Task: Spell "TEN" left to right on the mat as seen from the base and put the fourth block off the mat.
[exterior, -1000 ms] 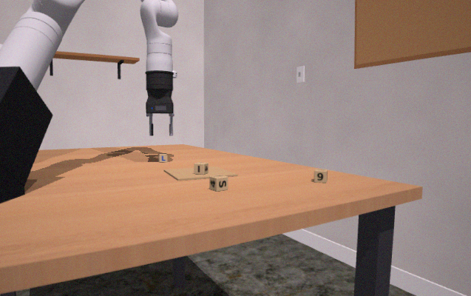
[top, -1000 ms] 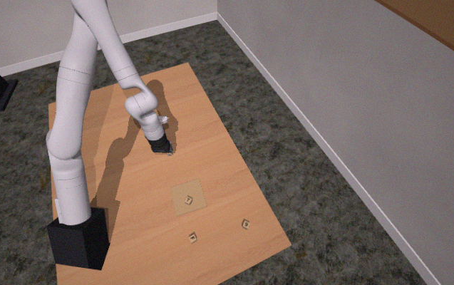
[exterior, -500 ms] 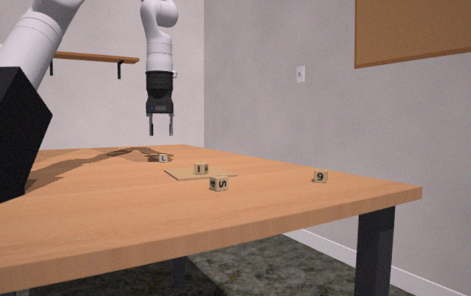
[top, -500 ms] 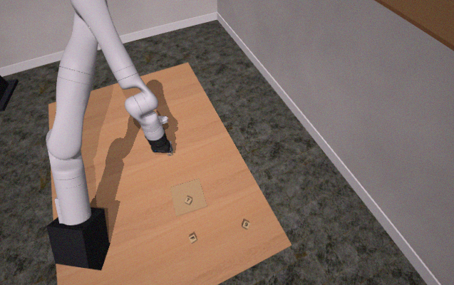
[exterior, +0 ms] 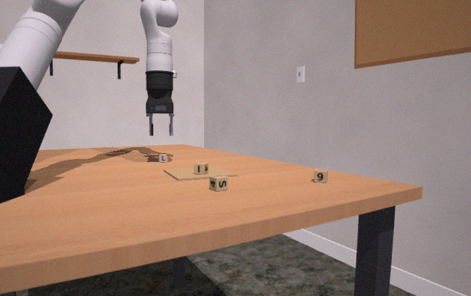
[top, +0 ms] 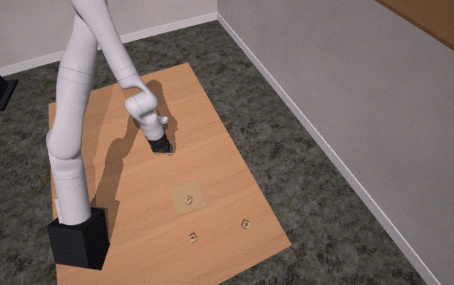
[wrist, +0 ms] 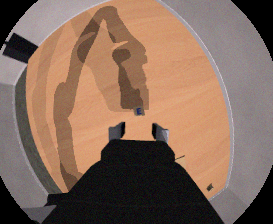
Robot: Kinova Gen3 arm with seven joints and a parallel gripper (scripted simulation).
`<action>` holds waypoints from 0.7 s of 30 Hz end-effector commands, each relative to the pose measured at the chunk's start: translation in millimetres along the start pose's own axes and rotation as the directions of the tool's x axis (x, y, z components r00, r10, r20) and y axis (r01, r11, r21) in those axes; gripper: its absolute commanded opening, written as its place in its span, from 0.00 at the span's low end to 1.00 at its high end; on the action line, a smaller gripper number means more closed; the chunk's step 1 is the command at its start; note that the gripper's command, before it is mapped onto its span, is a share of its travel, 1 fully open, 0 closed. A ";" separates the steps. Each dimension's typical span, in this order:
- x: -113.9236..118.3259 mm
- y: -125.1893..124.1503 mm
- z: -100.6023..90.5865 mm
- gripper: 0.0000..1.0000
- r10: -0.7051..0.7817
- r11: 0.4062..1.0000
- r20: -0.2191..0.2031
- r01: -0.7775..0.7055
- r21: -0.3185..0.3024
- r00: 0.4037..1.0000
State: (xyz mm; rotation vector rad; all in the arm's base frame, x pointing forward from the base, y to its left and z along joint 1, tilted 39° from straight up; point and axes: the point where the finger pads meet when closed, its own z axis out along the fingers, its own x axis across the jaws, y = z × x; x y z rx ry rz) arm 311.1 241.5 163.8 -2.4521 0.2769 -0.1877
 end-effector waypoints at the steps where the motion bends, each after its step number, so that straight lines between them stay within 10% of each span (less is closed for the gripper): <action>1: 0.4 -0.1 -0.4 1.00 0.000 1.000 -0.001 0.000 0.001 1.000; 10: 18.1 14.8 2.6 1.00 -0.002 1.000 -0.004 0.002 -0.007 1.000; 21: 91.7 118.2 7.0 1.00 -0.007 1.000 -0.008 0.006 -0.026 1.000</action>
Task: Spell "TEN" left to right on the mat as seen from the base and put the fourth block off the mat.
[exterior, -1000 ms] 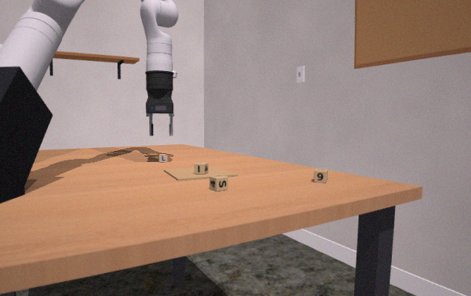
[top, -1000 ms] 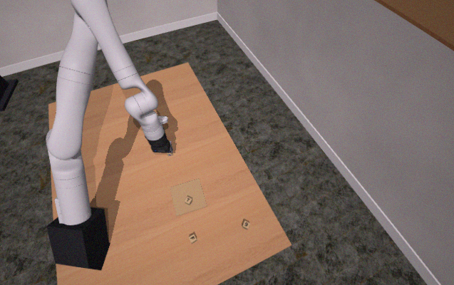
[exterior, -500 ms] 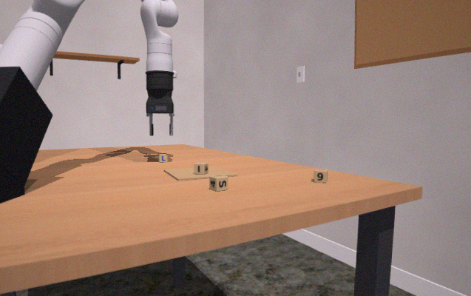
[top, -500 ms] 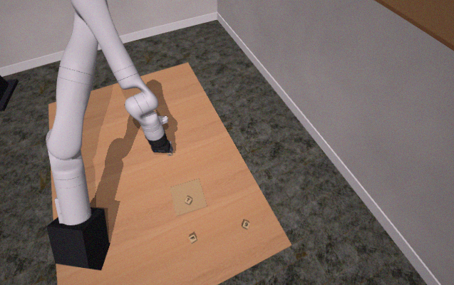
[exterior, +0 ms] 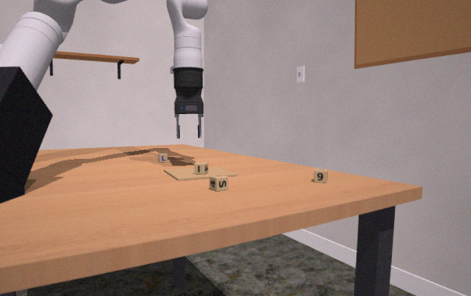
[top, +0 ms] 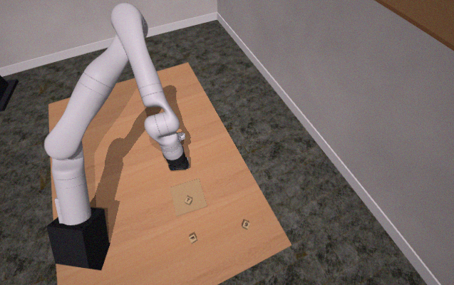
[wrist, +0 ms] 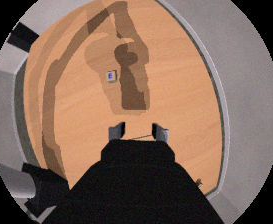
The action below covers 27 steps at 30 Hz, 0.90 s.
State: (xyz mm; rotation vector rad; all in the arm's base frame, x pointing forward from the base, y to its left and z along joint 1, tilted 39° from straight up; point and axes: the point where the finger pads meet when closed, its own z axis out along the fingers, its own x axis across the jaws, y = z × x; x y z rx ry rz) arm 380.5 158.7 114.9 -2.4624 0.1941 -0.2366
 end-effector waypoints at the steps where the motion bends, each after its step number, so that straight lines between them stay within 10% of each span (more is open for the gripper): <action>1: 4.8 35.2 4.5 1.00 0.066 0.997 0.006 -0.066 -0.028 0.998; 11: 20.9 155.3 -4.4 1.00 0.071 0.997 0.012 -0.071 -0.006 0.997; 27: 19.6 168.2 -5.8 1.00 0.072 0.997 0.013 -0.072 0.000 0.997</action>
